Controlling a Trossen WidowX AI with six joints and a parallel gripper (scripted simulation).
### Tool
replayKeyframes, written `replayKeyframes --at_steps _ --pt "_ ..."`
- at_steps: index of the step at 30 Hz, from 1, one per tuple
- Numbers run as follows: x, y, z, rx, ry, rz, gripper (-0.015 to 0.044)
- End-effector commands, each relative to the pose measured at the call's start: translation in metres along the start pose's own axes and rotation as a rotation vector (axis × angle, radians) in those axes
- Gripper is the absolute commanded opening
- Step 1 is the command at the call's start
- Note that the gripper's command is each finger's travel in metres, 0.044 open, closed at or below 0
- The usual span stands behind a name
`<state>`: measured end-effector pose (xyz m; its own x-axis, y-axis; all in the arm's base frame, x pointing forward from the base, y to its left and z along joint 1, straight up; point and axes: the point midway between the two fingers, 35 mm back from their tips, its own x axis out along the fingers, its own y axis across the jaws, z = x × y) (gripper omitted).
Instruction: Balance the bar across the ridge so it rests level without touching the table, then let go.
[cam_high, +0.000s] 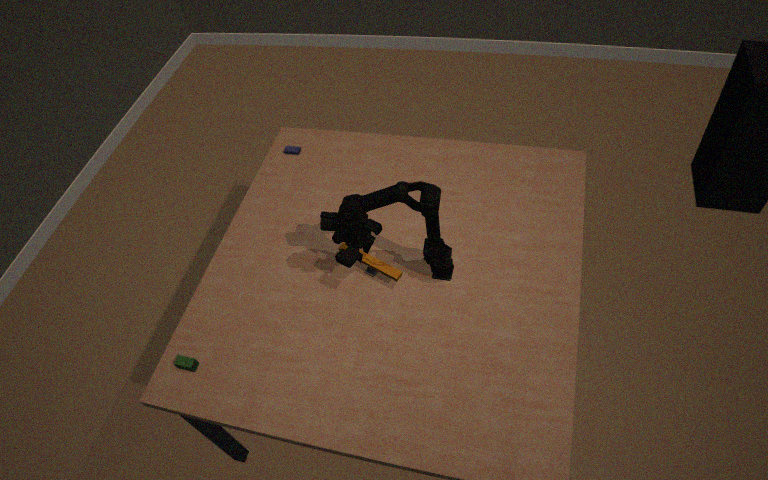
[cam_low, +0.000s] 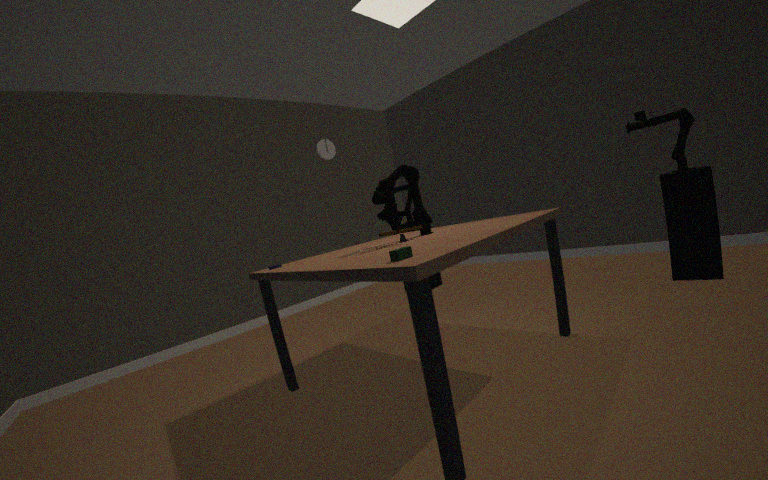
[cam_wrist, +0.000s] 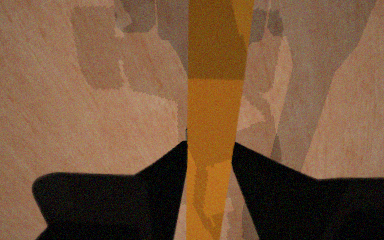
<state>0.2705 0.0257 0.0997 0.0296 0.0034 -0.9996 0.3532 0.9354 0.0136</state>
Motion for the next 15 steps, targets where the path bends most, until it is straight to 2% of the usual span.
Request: replayKeyframes --at_steps 1,15 --pt "0.0001 -0.0002 -0.0003 0.003 0.0 -0.001 0.0" --pt "0.0013 -0.0002 -0.0004 0.003 0.0 -0.001 0.0"
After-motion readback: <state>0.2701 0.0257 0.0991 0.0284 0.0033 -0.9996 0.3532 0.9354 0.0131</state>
